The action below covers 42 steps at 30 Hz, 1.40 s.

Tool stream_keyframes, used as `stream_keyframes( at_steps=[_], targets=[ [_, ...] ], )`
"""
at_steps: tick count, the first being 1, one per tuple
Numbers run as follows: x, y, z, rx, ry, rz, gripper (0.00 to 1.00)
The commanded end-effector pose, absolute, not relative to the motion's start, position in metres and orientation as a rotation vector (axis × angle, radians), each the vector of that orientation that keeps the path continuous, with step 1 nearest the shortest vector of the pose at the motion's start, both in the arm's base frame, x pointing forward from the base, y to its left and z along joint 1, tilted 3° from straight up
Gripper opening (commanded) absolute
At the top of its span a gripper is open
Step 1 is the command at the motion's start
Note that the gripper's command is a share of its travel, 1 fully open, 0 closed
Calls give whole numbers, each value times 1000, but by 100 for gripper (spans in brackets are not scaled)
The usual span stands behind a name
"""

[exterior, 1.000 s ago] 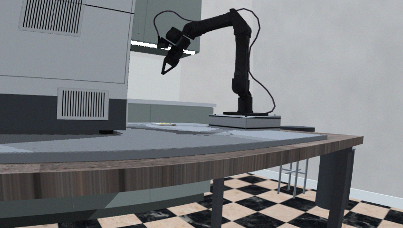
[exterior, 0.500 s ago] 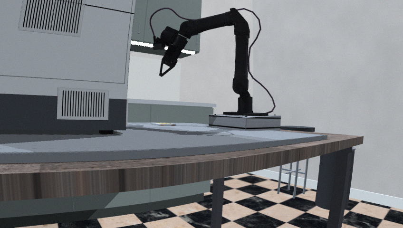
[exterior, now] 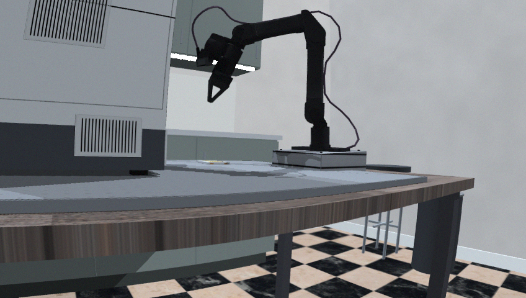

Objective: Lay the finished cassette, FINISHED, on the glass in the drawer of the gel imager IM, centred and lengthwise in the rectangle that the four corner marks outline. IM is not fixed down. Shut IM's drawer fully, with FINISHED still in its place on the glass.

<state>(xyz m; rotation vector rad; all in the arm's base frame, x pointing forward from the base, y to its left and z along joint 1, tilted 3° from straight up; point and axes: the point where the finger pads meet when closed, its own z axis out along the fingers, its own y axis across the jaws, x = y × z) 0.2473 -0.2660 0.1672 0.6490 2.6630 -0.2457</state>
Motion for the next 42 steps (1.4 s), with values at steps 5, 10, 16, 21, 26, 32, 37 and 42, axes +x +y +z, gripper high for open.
stream_keyframes(
  at_steps=[5, 10, 16, 21, 26, 32, 37, 42],
  targets=[
    [256, -228, 164, 622, 2718, -183, 35],
    [271, -219, 164, 551, 2760, -121, 35],
    [278, -193, 160, 539, 2783, -121, 35],
    [274, -163, 151, 516, 2821, -95, 35],
    [277, -149, 149, 459, 2872, -61, 35],
    [277, -120, 143, 400, 2927, -32, 35],
    [287, -99, 141, 338, 2974, -14, 35],
    [283, -84, 140, 305, 2999, -8, 35]
  ],
)
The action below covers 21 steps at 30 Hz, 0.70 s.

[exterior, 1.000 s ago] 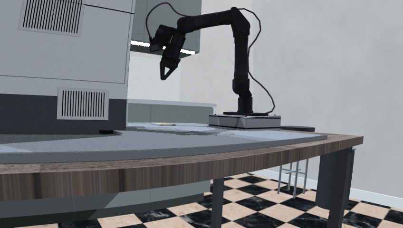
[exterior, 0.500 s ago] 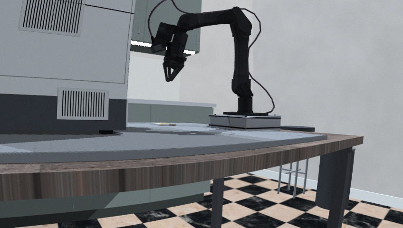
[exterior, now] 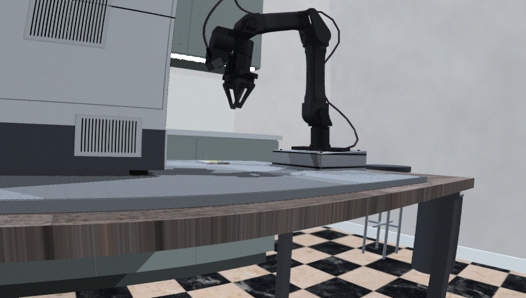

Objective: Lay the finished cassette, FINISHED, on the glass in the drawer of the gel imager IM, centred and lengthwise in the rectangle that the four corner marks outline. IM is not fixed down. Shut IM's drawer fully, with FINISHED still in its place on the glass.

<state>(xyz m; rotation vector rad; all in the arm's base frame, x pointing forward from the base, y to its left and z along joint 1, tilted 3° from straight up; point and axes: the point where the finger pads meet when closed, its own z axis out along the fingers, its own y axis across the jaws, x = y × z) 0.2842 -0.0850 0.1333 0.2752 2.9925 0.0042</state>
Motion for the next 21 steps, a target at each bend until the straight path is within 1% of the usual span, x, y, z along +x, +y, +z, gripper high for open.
stream_keyframes(
  at_steps=[1, 3, 6, 9, 13, 20, 21],
  targets=[
    [284, -79, 138, 274, 3026, -1, 35],
    [272, -67, 135, 275, 3033, 1, 35],
    [279, -55, 135, 208, 3077, 4, 35],
    [264, -38, 131, 208, 3084, 9, 35],
    [271, -41, 139, 225, 3052, 5, 35],
    [273, -40, 132, 210, 3066, 15, 35],
    [273, -43, 148, 235, 3039, 4, 35]
  ],
)
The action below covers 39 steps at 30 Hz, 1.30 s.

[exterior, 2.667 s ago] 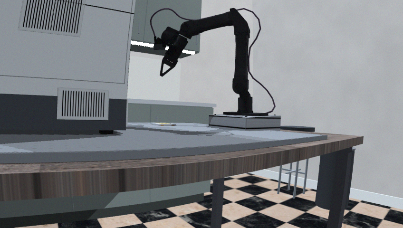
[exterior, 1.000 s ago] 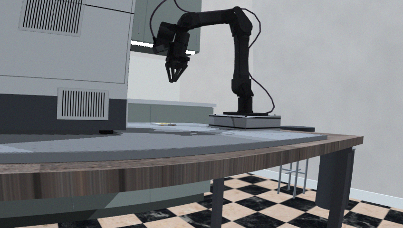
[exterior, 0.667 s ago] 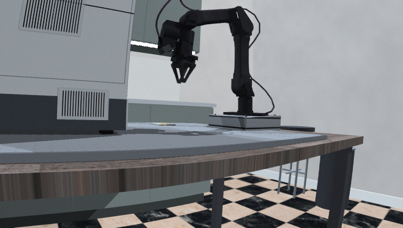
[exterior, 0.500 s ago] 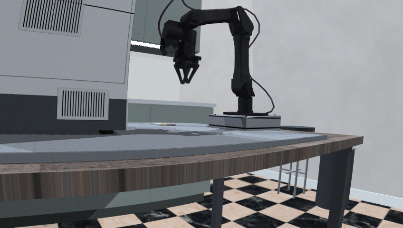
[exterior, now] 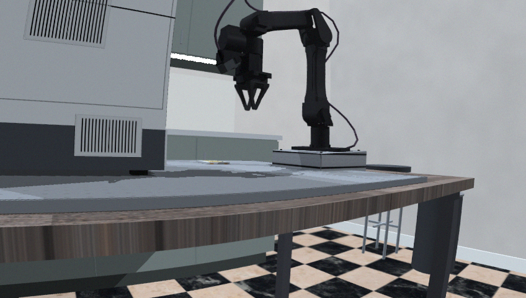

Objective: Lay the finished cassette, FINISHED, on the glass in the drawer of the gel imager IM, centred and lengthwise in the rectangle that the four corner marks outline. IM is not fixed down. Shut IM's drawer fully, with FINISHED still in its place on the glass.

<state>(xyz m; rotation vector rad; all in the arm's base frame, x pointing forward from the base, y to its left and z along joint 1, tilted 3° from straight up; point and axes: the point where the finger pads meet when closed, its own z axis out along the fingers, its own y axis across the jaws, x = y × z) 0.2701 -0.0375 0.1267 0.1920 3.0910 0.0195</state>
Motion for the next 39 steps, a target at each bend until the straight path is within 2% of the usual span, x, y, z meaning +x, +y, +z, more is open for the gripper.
stream_keyframes(
  at_steps=[1, 5, 18, 39],
  targets=[
    [273, -43, 152, 235, 3039, 5, 35],
    [271, -43, 172, 229, 3039, 6, 35],
    [263, -41, 155, 231, 3105, 16, 35],
    [355, -56, 126, 189, 2420, -35, 35]
  ],
)
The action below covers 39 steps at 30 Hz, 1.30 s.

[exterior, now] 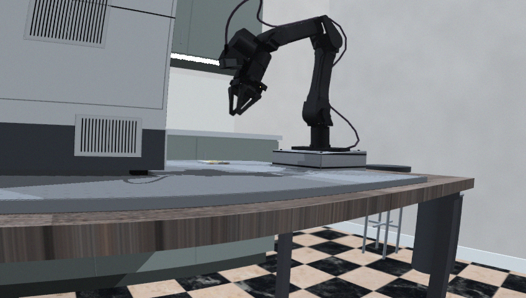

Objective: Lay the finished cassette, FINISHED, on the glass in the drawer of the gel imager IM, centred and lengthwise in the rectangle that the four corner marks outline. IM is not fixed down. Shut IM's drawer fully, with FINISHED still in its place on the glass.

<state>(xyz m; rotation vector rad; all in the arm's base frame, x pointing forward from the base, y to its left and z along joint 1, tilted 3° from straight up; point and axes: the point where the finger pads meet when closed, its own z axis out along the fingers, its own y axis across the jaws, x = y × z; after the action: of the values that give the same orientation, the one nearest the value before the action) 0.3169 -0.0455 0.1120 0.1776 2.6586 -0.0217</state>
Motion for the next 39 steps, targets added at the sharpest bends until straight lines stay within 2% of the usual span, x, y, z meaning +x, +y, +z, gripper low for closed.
stream_keyframes(
  at_steps=[1, 8, 10, 23, 29, 35, 39],
  targets=[
    [359, -56, 114, 190, 2417, -35, 35],
    [381, -61, 102, 183, 2304, -48, 35],
    [401, -61, 116, 168, 2263, -48, 35],
    [461, -69, 90, 163, 2261, -51, 35],
    [479, -72, 82, 162, 2260, -51, 35],
    [476, -71, 93, 160, 2248, -52, 35],
    [478, -71, 79, 163, 2274, -50, 35]
  ],
)
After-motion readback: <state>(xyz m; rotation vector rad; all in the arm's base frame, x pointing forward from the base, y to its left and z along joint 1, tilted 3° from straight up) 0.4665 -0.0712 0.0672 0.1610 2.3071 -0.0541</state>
